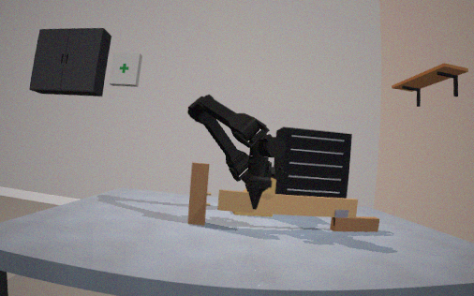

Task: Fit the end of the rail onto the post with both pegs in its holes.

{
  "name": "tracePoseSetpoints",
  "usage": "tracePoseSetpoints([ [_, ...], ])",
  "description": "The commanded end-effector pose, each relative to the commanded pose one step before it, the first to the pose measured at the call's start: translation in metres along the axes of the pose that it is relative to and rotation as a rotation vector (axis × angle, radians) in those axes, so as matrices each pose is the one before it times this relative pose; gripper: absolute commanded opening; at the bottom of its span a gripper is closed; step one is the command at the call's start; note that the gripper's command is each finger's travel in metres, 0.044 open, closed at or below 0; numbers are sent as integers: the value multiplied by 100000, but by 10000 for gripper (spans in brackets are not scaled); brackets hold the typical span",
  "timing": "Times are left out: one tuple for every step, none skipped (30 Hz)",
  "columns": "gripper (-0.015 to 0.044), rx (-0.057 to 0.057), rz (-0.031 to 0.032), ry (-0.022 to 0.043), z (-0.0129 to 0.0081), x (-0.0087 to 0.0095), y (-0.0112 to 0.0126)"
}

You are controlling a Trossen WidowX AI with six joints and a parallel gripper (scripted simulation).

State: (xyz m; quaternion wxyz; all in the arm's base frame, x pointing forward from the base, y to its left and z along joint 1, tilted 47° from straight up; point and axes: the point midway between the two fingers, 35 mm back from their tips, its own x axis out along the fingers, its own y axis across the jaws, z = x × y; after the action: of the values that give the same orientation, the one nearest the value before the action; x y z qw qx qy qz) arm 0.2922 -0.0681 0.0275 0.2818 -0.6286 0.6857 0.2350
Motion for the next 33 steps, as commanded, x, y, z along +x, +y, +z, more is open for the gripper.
tracePoseSetpoints([
  [0,-515,78,-53,-154,-26,36],
  [0,0,0,1,-31,2,0],
  [0,0,0,1,-31,3,0],
  [0,0,0,1,-31,3,0],
  [0,0,0,2,-31,4,0],
  [0,0,0,2,-31,5,1],
  [0,0,0,2,-30,5,1],
  [0,0,0,2,-31,6,1],
  [0,0,0,2,-31,6,1],
  [0,0,0,2,-30,6,1],
  [0,0,0,2,-30,6,0],
  [0,0,0,2,-31,6,0],
  [0,0,0,2,-30,6,0],
  [0,0,0,2,-31,6,0],
  [0,0,0,2,-30,5,0],
  [0,0,0,2,-30,4,0],
  [0,0,0,2,-30,4,0],
  [0,0,0,2,-30,3,0],
  [0,0,0,2,-30,2,0],
  [0,0,0,2,-33,2,0],
  [0,0,0,2,-33,1,0],
  [0,0,0,2,-32,0,-1],
  [0,0,0,1,-33,-2,-1],
  [0,0,0,1,-32,-3,-1],
  [0,0,0,1,-32,-4,-1],
  [0,0,0,1,-32,-4,-1],
  [0,0,0,1,-32,-5,-1],
  [0,0,0,1,-32,-6,-1],
  [0,0,0,1,-32,-6,-1],
  [0,0,0,1,-32,-7,-1],
  [0,0,0,1,-31,-7,-1],
  [0,0,0,1,-32,-7,0],
  [0,0,0,1,-32,-7,0],
])
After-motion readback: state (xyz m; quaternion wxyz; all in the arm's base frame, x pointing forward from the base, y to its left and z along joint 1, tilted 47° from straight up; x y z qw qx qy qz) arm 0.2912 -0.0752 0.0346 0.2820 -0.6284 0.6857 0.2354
